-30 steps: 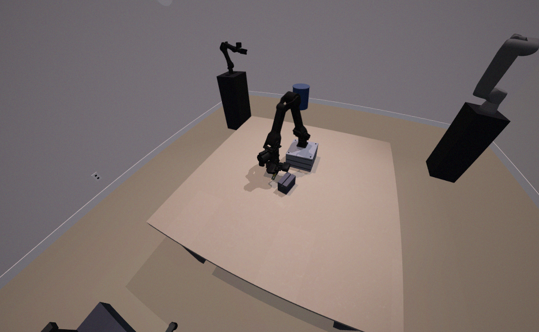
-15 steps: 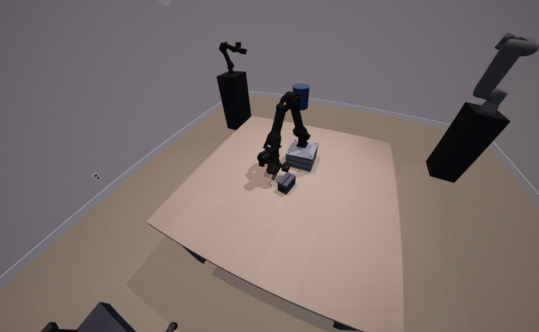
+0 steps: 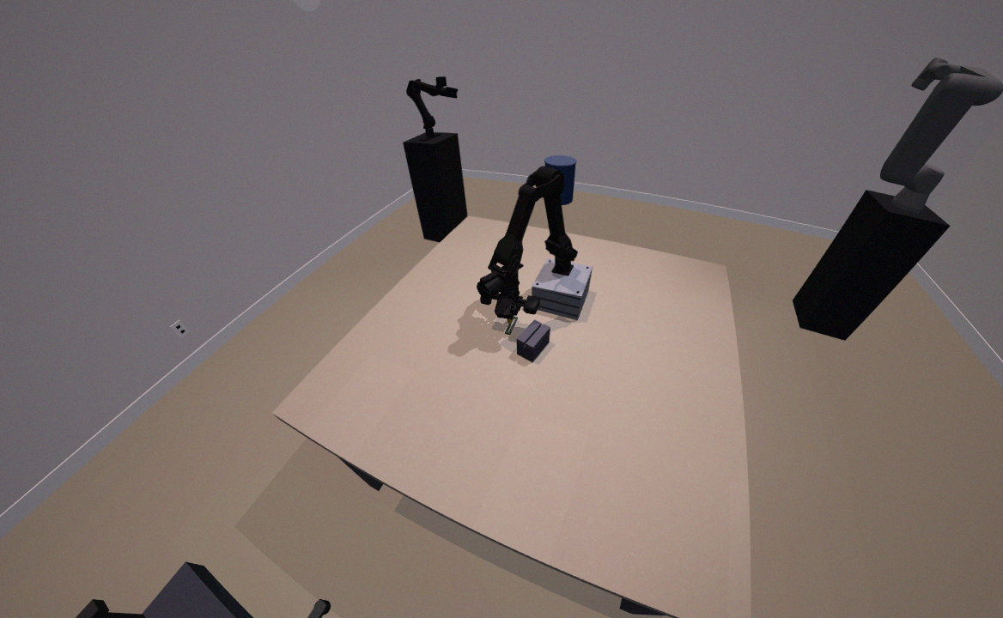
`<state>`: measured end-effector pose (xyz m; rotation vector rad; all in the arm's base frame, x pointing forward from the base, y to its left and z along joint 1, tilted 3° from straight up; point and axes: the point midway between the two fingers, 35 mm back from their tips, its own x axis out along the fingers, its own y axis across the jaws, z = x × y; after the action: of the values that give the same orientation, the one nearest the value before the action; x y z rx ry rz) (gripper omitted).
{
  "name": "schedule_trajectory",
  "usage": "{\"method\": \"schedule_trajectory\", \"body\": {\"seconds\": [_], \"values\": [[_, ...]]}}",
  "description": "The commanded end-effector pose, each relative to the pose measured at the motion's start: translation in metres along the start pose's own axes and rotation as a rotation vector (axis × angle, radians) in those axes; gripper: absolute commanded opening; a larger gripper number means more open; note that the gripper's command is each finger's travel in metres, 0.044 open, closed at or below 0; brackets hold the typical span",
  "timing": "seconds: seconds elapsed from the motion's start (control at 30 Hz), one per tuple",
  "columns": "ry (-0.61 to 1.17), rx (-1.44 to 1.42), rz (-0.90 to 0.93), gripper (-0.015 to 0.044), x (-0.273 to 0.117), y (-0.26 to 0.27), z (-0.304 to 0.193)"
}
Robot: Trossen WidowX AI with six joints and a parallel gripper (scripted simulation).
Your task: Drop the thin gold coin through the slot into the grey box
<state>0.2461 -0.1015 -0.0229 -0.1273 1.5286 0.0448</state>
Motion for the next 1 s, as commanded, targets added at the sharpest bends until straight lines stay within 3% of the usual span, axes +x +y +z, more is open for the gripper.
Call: {"method": "schedule_trajectory", "body": {"seconds": [0.0,0.7,0.97], "values": [[-0.005,-0.001,-0.005,0.0,-0.012,-0.001,0.002],[-0.005,-0.001,-0.005,0.0,-0.066,0.001,-0.002],[-0.005,0.1,-0.004,0.0,-0.067,0.003,-0.001]]}}
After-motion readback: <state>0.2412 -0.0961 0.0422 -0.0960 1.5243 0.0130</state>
